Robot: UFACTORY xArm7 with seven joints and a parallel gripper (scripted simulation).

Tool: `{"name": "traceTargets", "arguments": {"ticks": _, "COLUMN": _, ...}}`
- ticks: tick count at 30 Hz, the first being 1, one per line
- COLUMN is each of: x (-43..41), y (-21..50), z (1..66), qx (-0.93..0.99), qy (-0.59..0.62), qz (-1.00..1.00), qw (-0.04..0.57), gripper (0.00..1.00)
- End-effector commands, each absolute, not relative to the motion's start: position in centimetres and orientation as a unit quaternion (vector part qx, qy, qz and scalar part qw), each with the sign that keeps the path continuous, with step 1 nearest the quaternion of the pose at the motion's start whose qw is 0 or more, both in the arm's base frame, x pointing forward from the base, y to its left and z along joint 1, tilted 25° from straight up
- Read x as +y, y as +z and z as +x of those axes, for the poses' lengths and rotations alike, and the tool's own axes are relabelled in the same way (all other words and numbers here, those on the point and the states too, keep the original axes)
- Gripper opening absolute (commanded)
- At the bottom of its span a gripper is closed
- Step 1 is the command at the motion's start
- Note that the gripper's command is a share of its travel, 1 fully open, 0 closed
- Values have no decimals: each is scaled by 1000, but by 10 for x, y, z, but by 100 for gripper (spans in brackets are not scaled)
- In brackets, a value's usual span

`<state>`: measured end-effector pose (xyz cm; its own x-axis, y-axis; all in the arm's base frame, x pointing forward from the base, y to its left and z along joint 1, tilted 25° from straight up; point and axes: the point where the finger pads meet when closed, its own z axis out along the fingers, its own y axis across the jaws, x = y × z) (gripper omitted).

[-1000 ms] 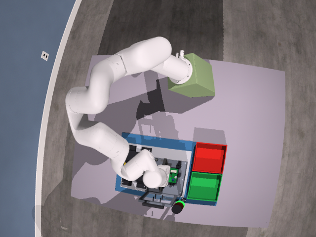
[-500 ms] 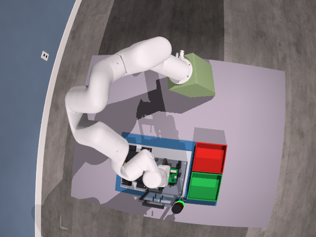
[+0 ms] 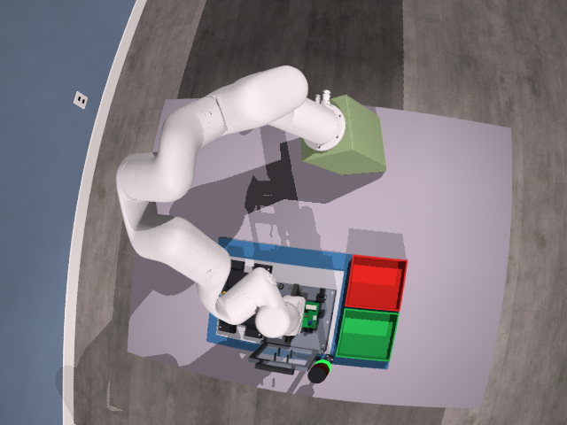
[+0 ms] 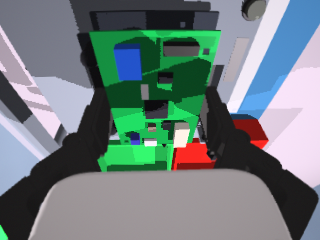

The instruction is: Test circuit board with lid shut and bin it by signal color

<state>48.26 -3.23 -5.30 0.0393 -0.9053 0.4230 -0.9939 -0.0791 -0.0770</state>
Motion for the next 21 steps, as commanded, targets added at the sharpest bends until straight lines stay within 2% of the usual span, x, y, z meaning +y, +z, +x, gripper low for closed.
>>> {"name": "traceTargets", "arguments": {"ticks": 1, "x": -30, "y": -50, "z": 484, "qx": -668, "qy": 186, "qz": 711, "qw": 118, "gripper": 79}}
{"name": "traceTargets", "arguments": {"ticks": 21, "x": -28, "y": -45, "z": 483, "qx": -668, "qy": 186, "qz": 711, "qw": 118, "gripper": 79}}
